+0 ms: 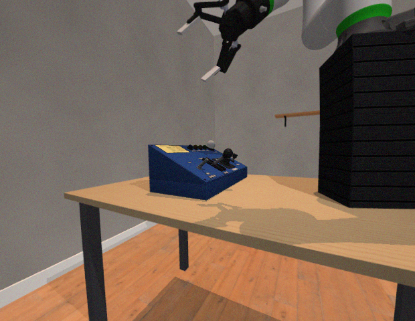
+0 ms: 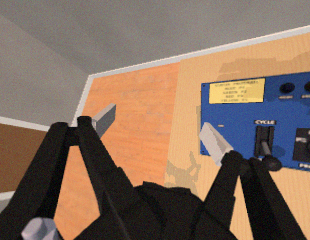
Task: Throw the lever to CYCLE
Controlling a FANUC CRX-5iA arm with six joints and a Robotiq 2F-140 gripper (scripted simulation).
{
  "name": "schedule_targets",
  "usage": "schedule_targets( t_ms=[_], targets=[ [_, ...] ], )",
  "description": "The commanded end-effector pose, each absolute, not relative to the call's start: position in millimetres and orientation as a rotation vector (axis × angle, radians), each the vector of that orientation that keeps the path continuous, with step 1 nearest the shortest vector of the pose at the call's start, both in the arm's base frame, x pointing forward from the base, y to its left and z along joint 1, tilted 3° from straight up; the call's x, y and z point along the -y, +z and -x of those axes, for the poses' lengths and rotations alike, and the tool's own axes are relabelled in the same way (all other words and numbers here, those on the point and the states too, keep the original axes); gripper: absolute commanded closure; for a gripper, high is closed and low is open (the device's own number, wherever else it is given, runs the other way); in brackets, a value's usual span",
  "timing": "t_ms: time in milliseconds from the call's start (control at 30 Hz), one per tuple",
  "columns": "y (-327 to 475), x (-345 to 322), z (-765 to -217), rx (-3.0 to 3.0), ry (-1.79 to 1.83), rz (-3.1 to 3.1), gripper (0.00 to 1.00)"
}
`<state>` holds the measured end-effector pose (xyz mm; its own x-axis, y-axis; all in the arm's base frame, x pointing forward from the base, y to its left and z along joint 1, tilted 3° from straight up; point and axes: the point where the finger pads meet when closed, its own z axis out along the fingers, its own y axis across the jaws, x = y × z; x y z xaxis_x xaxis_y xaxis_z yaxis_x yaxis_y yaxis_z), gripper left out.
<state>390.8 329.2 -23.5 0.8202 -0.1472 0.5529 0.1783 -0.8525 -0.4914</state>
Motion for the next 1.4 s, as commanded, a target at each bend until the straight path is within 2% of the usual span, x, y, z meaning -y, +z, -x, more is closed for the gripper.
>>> schedule_targets(
  t_ms=[0, 233, 400, 467, 533, 900, 1367],
  targets=[
    [-23.2, -329.3, -390.9, 0.023, -0.807, 2.465, 0.00],
    [-45.2, -297.0, -372.8, -0.032, -0.862, 2.536, 0.00],
    [-45.2, -297.0, -372.8, -0.032, -0.862, 2.536, 0.00],
    [-63.0, -263.8, -354.9, -0.075, -0.908, 2.609, 0.00],
    [-63.0, -263.8, -354.9, -0.075, -0.908, 2.609, 0.00],
    [-98.8, -156.8, -297.3, -0.163, -1.015, 2.850, 0.00],
    [-100.4, -148.4, -292.6, -0.168, -1.022, 2.869, 0.00]
  ],
)
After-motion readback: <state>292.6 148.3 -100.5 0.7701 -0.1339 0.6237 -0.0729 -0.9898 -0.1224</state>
